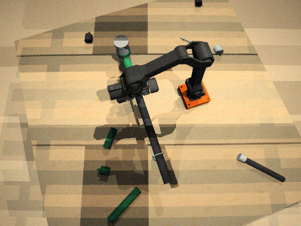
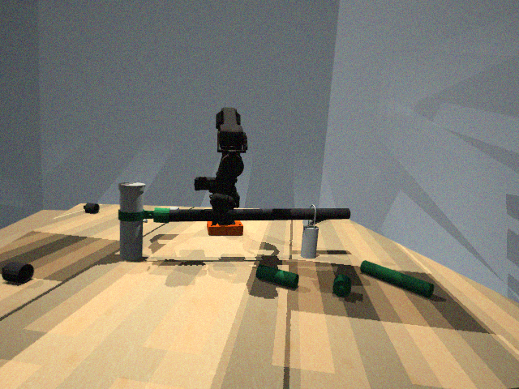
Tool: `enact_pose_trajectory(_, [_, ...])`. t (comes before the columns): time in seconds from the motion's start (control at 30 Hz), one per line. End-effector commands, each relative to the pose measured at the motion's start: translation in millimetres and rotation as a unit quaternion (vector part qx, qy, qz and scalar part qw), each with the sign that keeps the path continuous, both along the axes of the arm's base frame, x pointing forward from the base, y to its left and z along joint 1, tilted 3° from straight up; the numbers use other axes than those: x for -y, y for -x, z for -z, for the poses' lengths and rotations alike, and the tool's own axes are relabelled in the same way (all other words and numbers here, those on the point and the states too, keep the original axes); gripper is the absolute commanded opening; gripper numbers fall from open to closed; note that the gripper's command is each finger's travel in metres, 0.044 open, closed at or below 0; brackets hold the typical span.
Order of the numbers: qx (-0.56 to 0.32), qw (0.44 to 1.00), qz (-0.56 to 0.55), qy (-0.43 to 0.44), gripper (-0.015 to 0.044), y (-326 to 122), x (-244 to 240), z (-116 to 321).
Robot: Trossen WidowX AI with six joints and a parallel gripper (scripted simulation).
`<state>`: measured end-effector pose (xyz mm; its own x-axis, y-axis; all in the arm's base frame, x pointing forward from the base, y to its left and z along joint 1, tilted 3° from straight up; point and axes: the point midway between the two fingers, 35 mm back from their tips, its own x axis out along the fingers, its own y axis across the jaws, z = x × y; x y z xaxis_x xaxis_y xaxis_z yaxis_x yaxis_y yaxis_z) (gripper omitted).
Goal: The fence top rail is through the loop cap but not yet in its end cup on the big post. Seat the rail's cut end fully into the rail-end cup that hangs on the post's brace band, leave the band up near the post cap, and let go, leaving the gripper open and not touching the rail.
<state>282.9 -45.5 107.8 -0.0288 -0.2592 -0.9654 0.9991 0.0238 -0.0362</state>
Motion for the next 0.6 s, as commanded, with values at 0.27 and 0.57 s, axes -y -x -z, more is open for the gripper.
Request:
enact_pose_trajectory(0.27, [0.004,1.000,-0.001,0.005,0.0000,-3.0,2.0,-5.8])
enact_pose_trajectory(0.57, [-0.001,1.000,0.000,0.000,0.0000,-0.2,1.7,-1.0])
